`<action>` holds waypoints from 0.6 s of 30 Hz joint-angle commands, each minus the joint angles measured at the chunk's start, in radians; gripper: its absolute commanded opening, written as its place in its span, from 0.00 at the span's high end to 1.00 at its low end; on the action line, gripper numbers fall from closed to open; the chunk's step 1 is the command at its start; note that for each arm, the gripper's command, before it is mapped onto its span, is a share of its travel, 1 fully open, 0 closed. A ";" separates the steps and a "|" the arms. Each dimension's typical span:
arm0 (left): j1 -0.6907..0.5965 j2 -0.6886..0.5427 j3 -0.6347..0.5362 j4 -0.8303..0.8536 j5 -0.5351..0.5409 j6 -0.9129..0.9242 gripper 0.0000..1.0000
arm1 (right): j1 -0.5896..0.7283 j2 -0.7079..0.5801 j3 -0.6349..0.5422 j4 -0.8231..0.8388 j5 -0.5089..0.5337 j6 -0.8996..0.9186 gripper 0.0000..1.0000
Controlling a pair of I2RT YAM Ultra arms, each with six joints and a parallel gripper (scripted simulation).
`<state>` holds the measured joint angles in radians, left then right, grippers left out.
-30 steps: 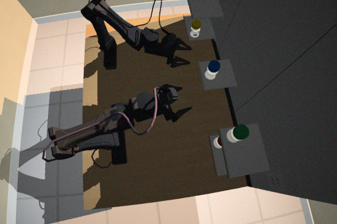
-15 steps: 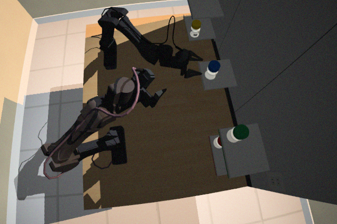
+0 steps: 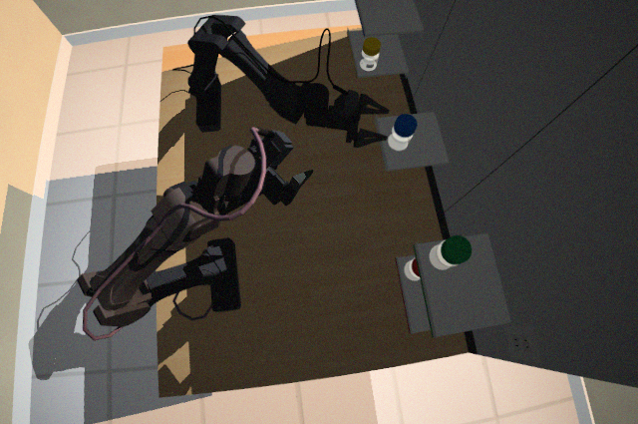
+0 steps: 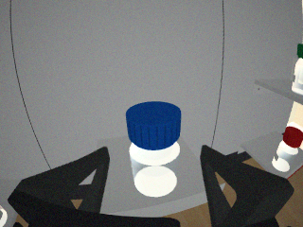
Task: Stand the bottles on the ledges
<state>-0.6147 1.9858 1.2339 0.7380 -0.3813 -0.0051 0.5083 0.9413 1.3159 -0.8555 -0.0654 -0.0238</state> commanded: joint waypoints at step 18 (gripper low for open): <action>0.032 0.078 0.166 -0.066 0.032 0.005 0.19 | 0.009 -0.013 0.026 0.004 0.010 0.004 0.13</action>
<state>-0.5926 2.0525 1.3579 0.6994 -0.3614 -0.0051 0.5083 0.9413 1.3159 -0.8570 -0.0643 -0.0238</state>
